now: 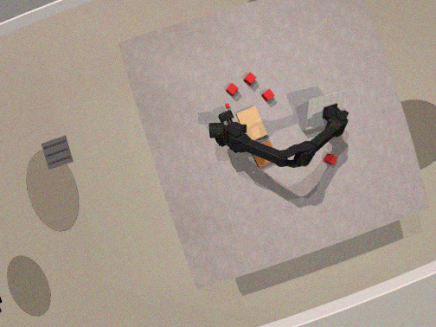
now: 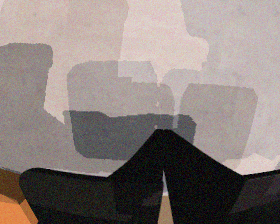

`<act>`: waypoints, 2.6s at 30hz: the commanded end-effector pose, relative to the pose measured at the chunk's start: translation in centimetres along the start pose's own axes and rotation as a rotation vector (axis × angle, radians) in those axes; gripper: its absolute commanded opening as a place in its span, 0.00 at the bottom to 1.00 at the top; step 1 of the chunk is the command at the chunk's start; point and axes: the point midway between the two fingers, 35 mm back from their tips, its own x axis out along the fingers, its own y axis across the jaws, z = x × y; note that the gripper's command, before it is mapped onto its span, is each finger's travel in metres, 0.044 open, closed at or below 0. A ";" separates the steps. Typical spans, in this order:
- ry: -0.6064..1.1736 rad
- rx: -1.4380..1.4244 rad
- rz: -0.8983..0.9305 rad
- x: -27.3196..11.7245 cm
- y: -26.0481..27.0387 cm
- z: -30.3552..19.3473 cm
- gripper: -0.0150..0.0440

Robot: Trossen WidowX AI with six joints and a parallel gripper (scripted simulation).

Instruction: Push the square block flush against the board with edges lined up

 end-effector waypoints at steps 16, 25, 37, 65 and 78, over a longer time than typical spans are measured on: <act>0.000 0.057 0.001 -5.5 -0.5 -0.3 0.25; -0.001 0.367 -0.004 -5.6 -2.9 -2.2 0.25; -0.002 0.779 -0.008 -5.7 -5.8 -4.9 0.25; -0.001 1.584 -0.005 -5.5 -10.2 -10.8 0.25; 0.001 1.584 -0.003 0.1 -10.1 -10.8 0.25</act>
